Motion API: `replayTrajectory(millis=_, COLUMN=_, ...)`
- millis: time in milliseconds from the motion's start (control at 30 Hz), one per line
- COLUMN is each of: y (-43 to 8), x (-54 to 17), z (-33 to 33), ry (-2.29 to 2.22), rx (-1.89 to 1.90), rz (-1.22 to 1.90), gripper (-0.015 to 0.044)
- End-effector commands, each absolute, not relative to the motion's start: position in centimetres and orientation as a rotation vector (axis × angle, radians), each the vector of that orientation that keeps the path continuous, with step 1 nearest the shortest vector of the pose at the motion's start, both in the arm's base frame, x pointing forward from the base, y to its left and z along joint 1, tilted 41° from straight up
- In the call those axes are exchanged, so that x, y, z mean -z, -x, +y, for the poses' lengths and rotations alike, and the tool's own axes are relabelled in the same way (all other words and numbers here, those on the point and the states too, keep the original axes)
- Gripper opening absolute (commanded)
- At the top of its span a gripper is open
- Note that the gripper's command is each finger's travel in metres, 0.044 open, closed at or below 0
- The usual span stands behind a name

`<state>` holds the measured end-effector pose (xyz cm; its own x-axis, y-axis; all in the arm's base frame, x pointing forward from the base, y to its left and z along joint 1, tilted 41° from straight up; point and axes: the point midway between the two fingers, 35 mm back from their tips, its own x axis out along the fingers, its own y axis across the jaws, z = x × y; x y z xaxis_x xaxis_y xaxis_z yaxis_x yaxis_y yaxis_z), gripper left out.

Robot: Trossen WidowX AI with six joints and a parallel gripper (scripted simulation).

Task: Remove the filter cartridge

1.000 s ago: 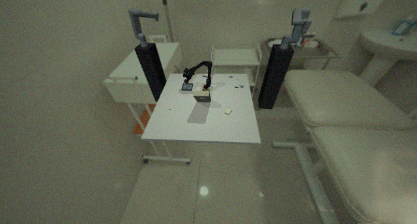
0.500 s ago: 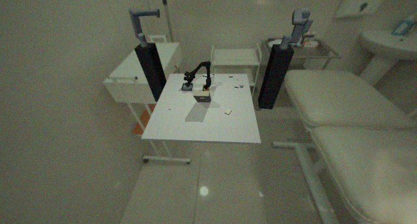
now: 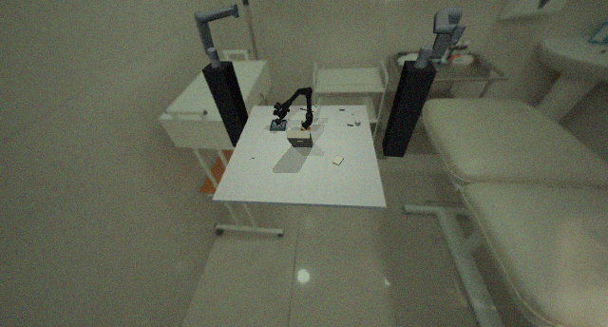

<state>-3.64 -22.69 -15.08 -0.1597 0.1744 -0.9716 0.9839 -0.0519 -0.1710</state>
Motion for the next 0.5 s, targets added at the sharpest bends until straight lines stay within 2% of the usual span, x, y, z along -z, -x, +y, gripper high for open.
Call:
replayTrajectory(millis=0, y=3.4, x=13.4, z=-24.5, ry=-1.298, rx=1.303, rz=1.422, gripper=0.0440)
replayTrajectory(millis=133, y=2.9, x=9.8, z=-27.2, ry=-1.299, rx=1.302, rz=1.422, gripper=0.0440)
replayTrajectory(millis=467, y=3.0, x=10.5, z=-27.1, ry=-1.282, rx=1.311, rz=1.413, gripper=0.0440)
